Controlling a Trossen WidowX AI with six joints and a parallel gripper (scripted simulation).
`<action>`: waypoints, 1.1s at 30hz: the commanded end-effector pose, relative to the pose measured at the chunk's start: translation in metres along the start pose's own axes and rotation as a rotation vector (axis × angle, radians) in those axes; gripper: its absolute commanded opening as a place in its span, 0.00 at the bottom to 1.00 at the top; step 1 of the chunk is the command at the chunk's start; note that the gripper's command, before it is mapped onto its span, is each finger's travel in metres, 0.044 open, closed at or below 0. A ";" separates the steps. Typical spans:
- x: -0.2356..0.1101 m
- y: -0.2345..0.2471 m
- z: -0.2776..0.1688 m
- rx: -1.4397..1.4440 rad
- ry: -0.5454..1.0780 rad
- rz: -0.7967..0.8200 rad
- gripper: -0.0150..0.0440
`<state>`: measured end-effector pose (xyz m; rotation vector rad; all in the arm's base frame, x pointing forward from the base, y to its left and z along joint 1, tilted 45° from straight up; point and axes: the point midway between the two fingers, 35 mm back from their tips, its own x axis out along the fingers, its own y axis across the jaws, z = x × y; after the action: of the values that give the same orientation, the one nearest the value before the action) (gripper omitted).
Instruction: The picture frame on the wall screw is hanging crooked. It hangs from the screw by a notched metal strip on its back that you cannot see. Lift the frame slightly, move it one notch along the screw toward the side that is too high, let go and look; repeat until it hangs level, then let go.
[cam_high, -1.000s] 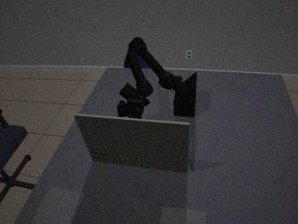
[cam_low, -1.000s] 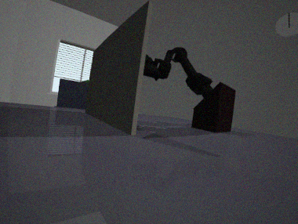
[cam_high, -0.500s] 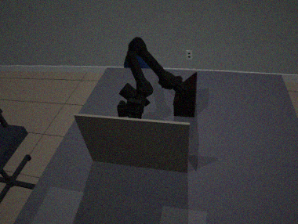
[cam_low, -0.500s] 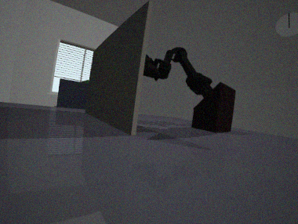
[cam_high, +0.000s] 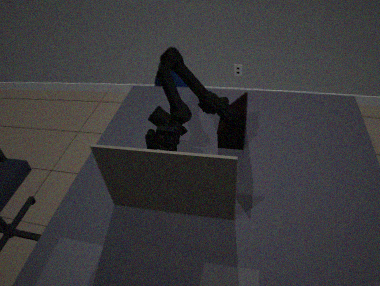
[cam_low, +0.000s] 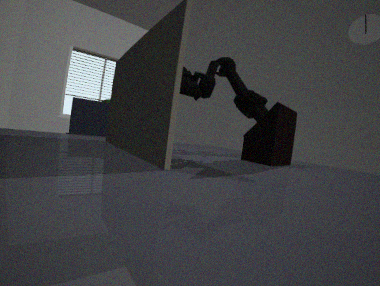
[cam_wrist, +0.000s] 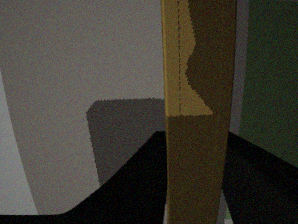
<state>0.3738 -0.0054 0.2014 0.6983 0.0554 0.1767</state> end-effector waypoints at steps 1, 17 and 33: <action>0.000 0.000 0.000 0.023 0.000 0.002 0.25; 0.000 -0.001 0.000 0.074 0.001 0.000 0.39; -0.040 -0.001 0.009 0.020 0.002 0.003 0.69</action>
<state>0.3574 -0.0126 0.2035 0.7506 0.0658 0.1764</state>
